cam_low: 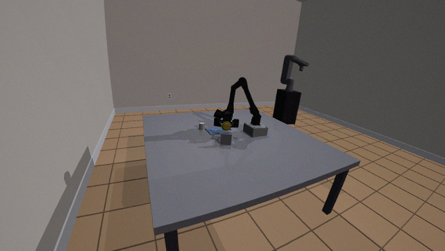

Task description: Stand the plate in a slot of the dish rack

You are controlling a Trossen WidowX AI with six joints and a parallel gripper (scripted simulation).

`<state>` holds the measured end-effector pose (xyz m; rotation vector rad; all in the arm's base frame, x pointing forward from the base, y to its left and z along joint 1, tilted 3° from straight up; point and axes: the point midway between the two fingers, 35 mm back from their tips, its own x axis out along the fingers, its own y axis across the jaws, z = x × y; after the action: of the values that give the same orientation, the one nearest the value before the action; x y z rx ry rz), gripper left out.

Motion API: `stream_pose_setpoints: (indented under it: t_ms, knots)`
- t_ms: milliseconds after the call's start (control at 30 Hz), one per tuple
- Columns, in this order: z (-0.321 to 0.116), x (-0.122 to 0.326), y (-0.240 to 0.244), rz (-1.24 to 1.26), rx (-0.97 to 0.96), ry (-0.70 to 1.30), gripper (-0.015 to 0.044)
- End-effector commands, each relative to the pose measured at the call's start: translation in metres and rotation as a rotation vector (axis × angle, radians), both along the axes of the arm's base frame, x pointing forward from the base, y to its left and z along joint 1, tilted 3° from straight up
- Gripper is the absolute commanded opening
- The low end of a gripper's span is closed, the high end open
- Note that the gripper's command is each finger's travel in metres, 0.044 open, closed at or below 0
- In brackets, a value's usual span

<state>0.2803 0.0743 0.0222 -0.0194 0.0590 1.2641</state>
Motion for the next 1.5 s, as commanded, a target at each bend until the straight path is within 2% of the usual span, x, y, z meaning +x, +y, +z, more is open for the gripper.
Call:
stream_pose_setpoints:
  t_ms: [0,667,1167,1467]
  knots:
    - [0.0,-0.001,0.0,0.003,0.007,-0.008,0.0]
    - [-0.048,-0.002,0.003,0.002,0.003,-0.002,0.0]
    - [-0.045,-0.004,0.004,0.002,0.006,0.01,0.0]
    - [-0.045,-0.003,0.003,0.002,0.005,0.007,0.0236]
